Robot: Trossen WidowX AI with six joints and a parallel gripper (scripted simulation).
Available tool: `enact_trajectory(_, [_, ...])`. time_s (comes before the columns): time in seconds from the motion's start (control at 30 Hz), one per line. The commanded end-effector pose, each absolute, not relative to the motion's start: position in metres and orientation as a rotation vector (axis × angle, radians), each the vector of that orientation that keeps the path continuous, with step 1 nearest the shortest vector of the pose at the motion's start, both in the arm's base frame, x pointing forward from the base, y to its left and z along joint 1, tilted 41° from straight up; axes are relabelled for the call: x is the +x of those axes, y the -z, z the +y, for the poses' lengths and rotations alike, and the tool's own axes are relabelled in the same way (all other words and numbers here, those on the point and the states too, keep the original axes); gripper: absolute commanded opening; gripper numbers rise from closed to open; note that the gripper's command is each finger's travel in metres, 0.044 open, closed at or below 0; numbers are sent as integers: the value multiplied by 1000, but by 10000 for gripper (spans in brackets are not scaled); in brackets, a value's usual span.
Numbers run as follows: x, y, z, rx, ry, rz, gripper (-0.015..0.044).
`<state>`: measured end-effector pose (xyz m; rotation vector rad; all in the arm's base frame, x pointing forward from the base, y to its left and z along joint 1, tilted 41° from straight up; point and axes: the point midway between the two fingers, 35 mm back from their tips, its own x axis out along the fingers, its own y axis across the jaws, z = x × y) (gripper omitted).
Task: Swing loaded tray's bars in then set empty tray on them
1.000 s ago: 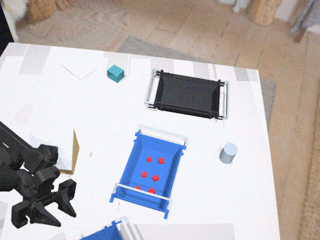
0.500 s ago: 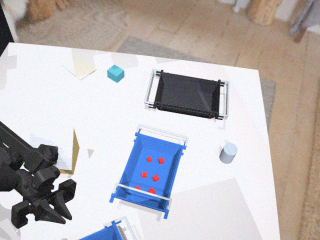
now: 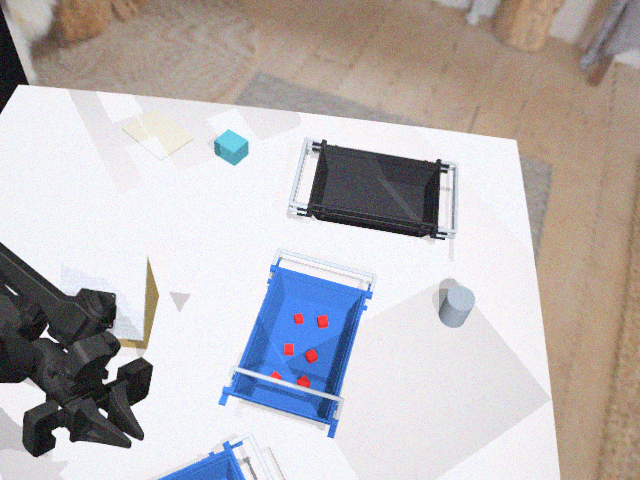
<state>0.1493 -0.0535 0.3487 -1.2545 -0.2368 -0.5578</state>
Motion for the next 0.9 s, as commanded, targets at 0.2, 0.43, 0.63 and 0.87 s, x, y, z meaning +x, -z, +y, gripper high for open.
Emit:
enact_trajectory(0.2, [159,-350,-57,-1179,510,-197,82])
enact_trajectory(0.43, [214,-345,-68,-850,313,19,82])
enact_trajectory(0.63, [268,-322,-62,-627,174,250,82])
enact_trajectory(0.87, [327,-283,-37,-421,74,531,82])
